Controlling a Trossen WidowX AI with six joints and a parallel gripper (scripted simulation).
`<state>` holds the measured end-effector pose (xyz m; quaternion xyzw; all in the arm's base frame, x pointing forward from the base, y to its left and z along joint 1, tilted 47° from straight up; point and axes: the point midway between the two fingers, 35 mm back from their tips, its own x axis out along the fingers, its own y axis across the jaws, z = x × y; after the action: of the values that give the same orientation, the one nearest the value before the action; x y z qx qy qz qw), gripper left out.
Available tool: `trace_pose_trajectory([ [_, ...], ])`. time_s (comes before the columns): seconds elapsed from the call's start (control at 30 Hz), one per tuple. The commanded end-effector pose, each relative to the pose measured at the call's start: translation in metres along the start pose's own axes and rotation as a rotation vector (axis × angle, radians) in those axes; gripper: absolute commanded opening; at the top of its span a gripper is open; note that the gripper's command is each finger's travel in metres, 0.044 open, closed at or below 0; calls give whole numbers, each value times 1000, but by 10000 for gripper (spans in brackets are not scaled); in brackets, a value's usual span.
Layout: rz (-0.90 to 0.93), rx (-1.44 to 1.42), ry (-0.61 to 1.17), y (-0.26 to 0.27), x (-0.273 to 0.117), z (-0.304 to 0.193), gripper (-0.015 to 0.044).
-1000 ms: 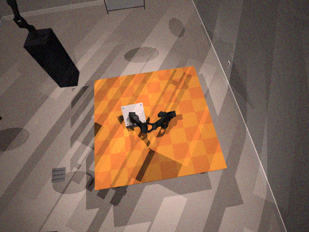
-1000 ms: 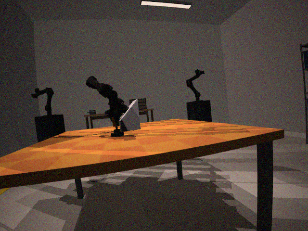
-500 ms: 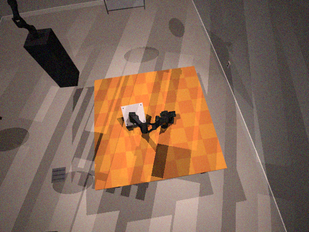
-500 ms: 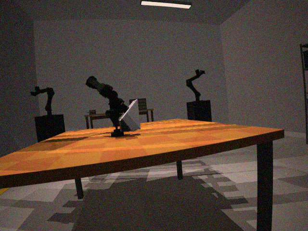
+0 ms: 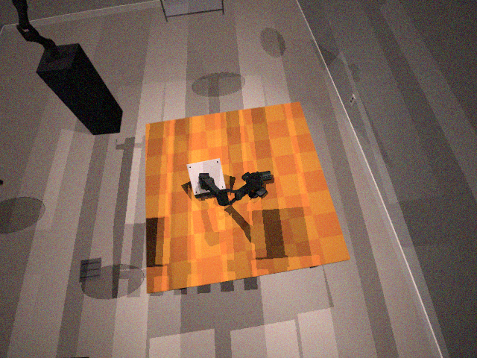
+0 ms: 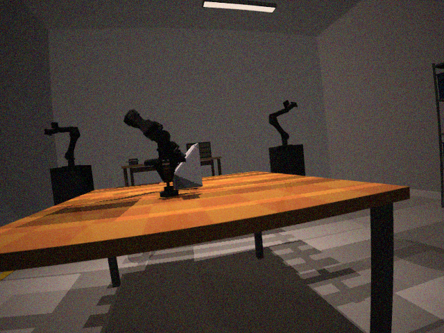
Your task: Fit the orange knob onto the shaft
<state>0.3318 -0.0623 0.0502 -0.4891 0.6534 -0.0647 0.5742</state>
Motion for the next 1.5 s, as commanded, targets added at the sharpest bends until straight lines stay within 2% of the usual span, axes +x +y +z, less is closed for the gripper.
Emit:
trace_pose_trajectory([
  [0.0,-1,816,-1,2,-2,1,0],
  [1.47,-1,846,-1,1,2,0,0],
])
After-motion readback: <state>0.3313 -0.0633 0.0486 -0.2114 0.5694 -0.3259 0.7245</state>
